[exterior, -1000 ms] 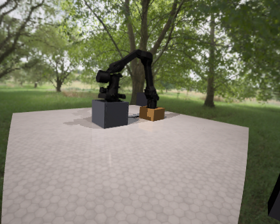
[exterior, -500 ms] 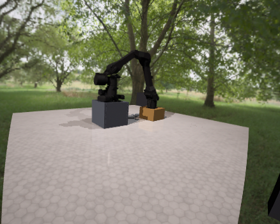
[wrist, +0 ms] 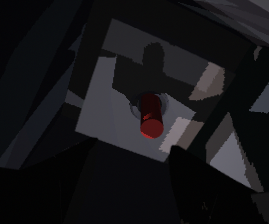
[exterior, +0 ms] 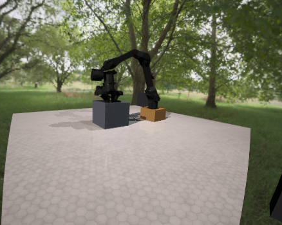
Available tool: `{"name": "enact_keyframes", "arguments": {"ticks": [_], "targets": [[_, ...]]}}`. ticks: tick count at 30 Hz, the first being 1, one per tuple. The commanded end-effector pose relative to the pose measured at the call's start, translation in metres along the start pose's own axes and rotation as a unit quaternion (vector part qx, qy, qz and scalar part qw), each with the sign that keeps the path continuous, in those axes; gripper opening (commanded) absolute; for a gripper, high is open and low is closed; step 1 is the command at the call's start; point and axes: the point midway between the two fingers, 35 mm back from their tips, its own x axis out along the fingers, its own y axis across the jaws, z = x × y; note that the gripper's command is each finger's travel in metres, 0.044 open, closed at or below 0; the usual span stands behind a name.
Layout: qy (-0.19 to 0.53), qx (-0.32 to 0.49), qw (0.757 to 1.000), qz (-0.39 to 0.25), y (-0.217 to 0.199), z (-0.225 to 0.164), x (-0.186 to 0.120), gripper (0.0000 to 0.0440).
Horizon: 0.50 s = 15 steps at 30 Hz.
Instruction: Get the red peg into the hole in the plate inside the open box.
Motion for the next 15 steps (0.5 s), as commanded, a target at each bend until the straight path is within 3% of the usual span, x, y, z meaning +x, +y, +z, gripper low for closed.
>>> {"name": "enact_keyframes", "arguments": {"ticks": [1, 11, 15], "targets": [[0.014, 0.001, 1.000, 0.014, 0.005, 0.001, -0.010, 0.0214], [0.042, 0.008, 0.998, 0.046, 0.014, 0.008, -0.031, 0.0236], [0.046, 0.006, 0.997, 0.059, 0.018, 0.012, -0.039, 0.0190]]}}
